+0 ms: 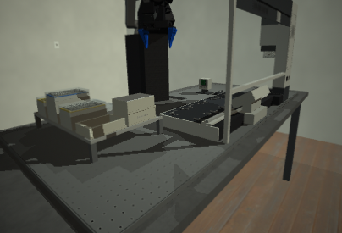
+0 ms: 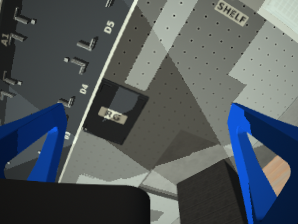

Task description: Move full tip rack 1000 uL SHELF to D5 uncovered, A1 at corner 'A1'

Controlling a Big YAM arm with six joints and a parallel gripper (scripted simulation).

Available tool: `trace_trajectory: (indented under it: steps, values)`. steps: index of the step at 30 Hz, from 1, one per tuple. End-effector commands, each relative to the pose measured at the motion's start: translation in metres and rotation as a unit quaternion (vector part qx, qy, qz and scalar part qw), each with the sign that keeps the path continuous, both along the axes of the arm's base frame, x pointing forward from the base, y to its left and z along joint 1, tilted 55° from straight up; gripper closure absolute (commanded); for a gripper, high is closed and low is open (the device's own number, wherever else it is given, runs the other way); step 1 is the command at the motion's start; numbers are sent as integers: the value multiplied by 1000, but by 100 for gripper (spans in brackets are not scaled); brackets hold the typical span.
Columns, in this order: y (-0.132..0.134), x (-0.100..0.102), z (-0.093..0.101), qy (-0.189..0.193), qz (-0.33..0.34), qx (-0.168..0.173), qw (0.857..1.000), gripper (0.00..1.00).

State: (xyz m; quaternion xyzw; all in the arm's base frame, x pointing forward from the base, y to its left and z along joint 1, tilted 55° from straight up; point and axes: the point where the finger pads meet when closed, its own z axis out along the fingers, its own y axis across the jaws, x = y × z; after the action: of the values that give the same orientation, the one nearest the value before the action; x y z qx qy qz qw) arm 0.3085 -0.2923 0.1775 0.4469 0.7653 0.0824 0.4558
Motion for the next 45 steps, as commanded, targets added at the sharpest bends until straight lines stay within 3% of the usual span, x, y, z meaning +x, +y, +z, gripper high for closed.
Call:
trace_trajectory:
  steps: [1,15,17,23,45]
  values:
    - [-13,-3,4,-7,-27,31,999,0]
    - [-79,-7,33,-48,-109,136,984,0]
    - [-79,-7,33,-48,-109,136,984,0]
    - [-108,-9,46,-65,-142,179,971,0]
    - [-201,-16,88,-63,-137,168,974,0]
